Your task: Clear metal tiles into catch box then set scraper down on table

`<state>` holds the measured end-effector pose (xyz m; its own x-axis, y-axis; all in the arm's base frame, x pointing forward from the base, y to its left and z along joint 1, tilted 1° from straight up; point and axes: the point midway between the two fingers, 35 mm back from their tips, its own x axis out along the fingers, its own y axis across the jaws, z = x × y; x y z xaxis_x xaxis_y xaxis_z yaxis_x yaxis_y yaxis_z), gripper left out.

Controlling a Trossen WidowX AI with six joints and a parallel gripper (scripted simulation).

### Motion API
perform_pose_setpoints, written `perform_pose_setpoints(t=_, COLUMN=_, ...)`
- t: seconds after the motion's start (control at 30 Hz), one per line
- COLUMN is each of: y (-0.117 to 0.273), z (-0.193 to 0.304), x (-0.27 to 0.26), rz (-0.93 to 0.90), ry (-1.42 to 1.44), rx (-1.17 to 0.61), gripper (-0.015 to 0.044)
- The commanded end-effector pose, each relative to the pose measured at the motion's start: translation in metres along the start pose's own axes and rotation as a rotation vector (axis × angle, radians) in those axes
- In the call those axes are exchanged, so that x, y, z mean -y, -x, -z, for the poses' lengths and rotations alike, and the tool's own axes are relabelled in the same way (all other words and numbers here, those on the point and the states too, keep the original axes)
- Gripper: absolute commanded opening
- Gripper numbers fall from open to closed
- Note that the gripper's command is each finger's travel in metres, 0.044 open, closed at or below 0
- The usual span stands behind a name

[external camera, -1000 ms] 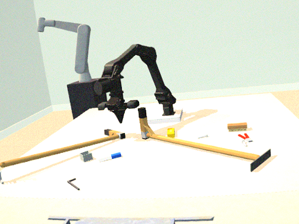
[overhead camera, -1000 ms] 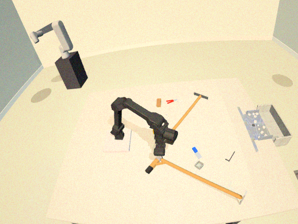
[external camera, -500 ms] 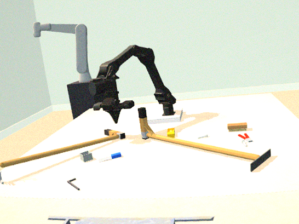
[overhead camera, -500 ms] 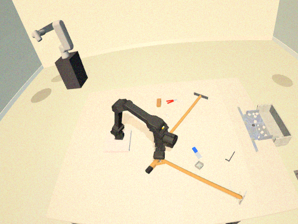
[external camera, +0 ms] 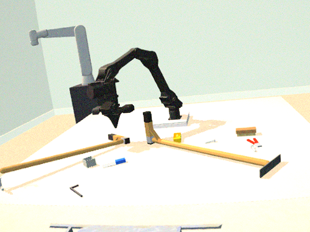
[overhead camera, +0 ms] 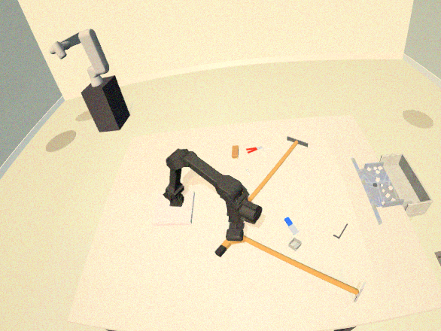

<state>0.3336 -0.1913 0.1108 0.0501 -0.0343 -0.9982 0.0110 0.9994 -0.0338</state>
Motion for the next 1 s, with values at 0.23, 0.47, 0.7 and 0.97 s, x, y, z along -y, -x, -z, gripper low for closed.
perform_pose_setpoints(t=0.23, y=-0.001, z=0.001, x=0.018, rz=0.0, ry=0.004, rx=-0.002, gripper=0.0)
perform_pose_setpoints(t=0.47, y=-0.001, z=0.002, x=0.029, rz=0.001, ry=0.004, rx=-0.002, gripper=0.0)
perform_pose_setpoints(t=0.7, y=-0.002, z=0.004, x=0.041, rz=0.002, ry=0.004, rx=-0.002, gripper=0.0)
perform_pose_setpoints(t=0.97, y=-0.002, z=0.007, x=0.054, rz=0.003, ry=0.004, rx=-0.002, gripper=0.0)
